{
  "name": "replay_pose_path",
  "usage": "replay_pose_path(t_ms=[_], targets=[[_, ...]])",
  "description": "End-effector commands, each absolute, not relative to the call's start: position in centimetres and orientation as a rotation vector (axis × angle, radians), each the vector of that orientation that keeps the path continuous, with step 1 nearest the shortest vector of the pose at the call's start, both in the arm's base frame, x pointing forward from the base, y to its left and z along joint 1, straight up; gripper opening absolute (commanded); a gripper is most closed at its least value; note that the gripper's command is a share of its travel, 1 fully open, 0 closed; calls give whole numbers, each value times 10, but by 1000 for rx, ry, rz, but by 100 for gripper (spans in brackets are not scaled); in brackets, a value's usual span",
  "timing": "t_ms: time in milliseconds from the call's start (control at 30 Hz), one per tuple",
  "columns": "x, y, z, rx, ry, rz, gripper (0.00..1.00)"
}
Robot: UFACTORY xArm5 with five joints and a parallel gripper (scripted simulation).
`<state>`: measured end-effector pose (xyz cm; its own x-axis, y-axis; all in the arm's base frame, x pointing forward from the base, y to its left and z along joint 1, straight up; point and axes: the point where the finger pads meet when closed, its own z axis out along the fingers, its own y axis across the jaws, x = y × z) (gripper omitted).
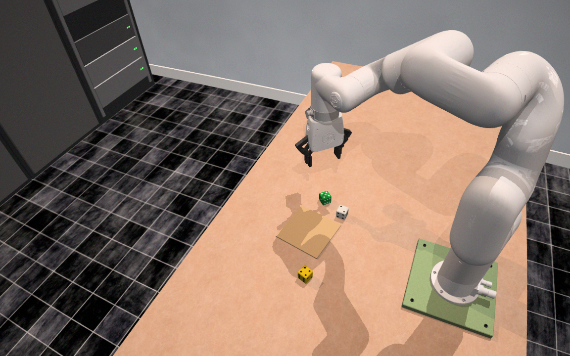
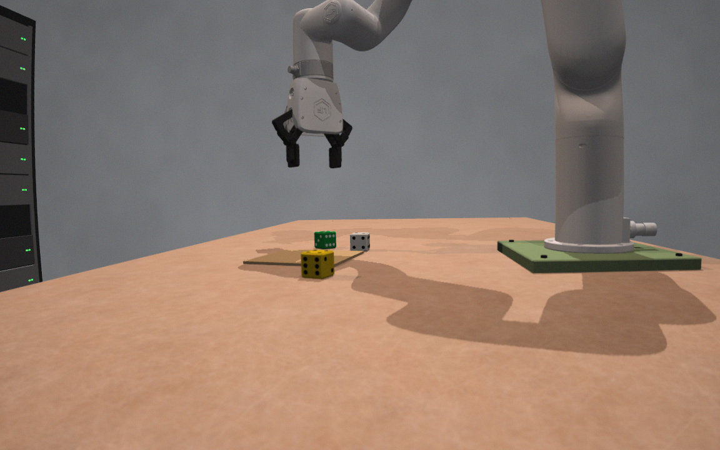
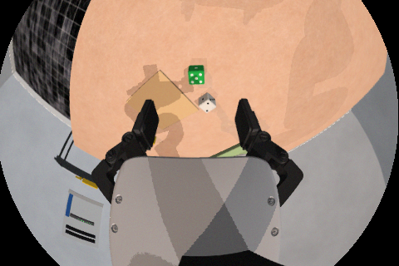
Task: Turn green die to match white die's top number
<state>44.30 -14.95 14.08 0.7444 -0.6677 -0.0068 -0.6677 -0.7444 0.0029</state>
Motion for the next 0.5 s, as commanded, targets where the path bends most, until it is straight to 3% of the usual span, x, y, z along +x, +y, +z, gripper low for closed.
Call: replay_pose_path(t_ms=[0,267,467], targets=[[444,-150,142,2934,-1123,-6,100],[445,-150,136,2934,-1123,-6,100],[445,-150,101,2934,-1123,-7,100]])
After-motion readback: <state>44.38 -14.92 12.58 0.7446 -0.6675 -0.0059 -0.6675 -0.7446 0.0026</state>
